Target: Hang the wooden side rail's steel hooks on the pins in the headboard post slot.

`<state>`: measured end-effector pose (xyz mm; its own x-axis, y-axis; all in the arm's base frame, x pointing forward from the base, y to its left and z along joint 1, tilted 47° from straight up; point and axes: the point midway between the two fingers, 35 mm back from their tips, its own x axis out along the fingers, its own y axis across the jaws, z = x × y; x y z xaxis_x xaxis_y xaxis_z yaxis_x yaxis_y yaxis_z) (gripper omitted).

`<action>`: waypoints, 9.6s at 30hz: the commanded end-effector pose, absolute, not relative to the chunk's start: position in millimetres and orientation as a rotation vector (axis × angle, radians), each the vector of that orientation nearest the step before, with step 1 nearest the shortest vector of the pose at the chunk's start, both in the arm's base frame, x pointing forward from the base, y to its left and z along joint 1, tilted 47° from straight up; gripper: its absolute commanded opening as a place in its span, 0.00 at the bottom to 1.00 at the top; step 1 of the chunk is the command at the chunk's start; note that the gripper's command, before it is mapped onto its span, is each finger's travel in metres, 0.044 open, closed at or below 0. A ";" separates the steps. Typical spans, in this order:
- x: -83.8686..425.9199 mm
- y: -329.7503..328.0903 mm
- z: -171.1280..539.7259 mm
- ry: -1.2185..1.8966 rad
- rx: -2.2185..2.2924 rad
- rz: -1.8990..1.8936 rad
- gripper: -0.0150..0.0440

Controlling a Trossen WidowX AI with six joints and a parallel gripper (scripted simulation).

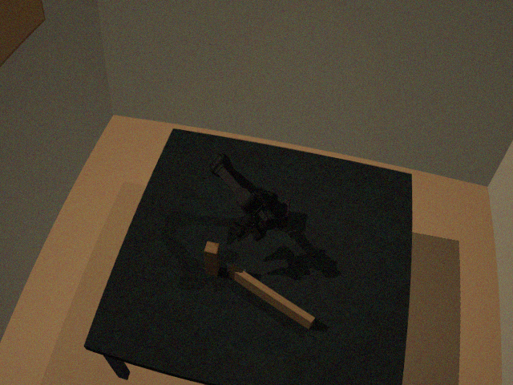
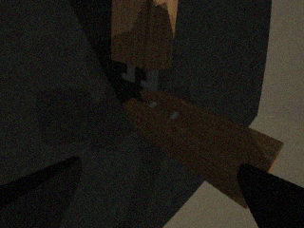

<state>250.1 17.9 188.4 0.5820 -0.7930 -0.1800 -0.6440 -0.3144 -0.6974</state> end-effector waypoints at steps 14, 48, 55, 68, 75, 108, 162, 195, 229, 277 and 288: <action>254.7 23.9 183.9 0.789 -1.352 -0.654 1.00; 258.3 28.1 179.9 0.535 -0.893 -0.804 1.00; 280.2 38.1 175.0 0.850 -1.084 -0.754 1.00; 329.0 63.8 158.1 1.414 -1.380 -0.304 1.00; 357.9 79.5 147.6 1.575 -1.501 0.099 1.00; 377.6 42.2 102.8 1.659 -1.551 0.275 1.00; 382.6 0.7 65.3 1.659 -1.553 0.271 0.37; 363.4 2.2 60.8 1.675 -1.710 0.462 0.25; 347.7 1.4 58.8 1.671 -1.844 0.637 0.25; 346.9 6.7 63.7 1.674 -1.872 0.680 0.25; 346.7 8.1 65.0 1.674 -1.872 0.680 0.25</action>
